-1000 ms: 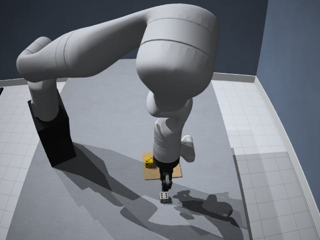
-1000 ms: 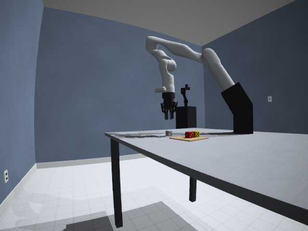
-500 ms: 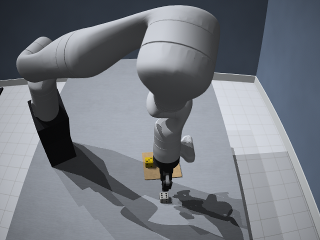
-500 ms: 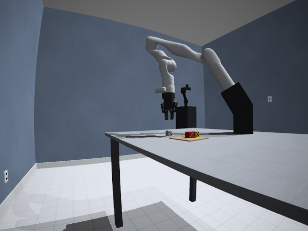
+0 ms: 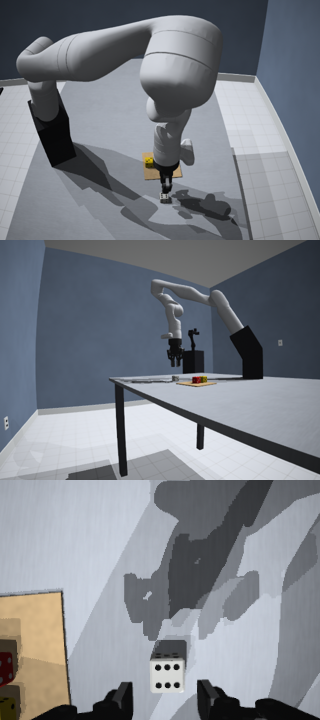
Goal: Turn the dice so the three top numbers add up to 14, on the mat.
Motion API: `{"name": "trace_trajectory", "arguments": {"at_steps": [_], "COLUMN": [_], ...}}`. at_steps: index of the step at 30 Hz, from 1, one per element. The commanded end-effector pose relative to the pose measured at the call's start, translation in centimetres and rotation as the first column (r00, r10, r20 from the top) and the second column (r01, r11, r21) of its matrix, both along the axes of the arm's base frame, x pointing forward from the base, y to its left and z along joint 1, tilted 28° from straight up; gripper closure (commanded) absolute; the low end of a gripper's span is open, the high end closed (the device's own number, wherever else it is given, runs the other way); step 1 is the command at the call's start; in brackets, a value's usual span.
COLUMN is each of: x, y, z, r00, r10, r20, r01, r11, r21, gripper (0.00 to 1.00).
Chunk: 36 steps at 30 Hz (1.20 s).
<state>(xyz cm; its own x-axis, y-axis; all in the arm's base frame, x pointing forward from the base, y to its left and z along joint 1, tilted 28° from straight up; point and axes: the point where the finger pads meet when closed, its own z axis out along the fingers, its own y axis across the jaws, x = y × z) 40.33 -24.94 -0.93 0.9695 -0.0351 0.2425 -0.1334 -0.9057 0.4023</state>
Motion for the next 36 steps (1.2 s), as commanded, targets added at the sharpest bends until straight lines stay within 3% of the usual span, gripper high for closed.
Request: {"name": "trace_trajectory", "arguments": {"at_steps": [1,22,36], "x": [0.1,0.6,0.7], "y": [-0.6,-1.7,-1.9], "z": [-0.5,-3.0,-3.4], "r00": [1.000,1.000,1.000], "r10": [-0.006,-0.006,-0.006], "r20": [0.003,0.003,0.003], "r01": [0.006,0.006,0.006], "r11": [1.000,1.000,1.000], "r21": [-0.005,-0.005,-0.005], "gripper": [0.54,0.54,0.54]}}
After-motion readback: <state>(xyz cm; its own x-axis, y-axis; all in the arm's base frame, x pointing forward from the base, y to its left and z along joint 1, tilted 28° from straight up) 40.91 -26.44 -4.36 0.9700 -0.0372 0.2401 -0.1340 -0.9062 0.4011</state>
